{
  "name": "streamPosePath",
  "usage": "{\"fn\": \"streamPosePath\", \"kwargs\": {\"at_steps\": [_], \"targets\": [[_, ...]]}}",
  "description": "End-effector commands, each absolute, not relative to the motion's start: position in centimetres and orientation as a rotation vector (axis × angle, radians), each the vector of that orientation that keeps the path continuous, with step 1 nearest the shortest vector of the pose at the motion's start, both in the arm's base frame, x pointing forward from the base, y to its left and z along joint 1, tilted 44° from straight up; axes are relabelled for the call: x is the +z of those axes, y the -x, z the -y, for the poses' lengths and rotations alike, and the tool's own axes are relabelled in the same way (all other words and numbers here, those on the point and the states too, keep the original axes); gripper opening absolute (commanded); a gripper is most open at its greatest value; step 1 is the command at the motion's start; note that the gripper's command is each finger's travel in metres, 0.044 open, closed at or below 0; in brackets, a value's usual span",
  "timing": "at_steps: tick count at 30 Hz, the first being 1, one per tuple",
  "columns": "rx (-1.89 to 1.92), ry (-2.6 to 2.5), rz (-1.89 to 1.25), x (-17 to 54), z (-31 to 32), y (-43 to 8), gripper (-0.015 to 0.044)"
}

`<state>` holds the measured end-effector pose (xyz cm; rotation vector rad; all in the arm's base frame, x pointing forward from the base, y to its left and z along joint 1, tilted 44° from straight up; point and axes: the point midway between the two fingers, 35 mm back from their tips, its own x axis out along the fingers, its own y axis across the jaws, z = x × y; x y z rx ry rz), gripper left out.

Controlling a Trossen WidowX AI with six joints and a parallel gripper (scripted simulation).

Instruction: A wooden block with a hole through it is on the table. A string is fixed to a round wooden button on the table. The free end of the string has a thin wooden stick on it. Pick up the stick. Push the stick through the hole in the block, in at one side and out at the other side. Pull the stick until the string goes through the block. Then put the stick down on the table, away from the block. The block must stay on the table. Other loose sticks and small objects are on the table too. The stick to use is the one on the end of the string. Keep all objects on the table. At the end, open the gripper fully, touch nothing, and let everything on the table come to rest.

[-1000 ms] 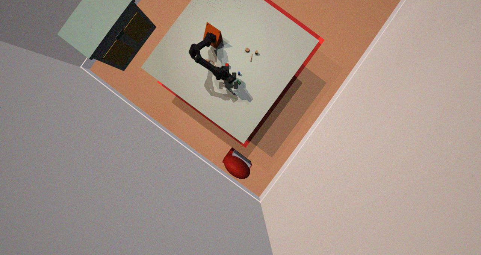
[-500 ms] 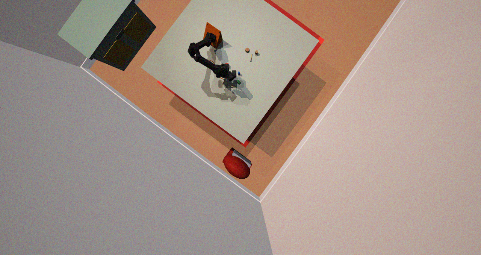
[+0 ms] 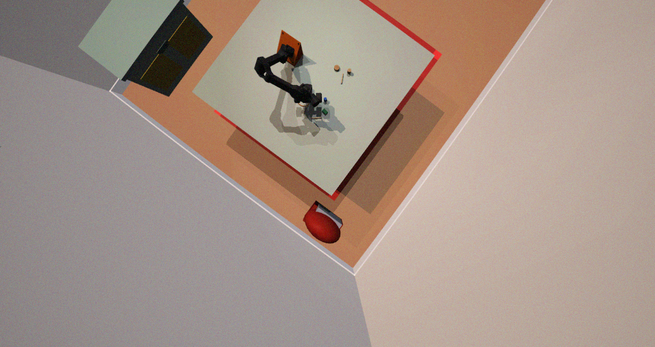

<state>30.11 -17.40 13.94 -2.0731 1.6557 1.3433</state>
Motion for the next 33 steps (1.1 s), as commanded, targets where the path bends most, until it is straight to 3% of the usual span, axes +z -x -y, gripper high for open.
{"fn": "streamPosePath", "kwargs": {"at_steps": [1,33], "targets": [[1.332,2.073,-1.664,13.7,17.2,-29.8,0.0],[1.336,2.072,-1.663,11.3,14.7,-27.6,0.0]]}}
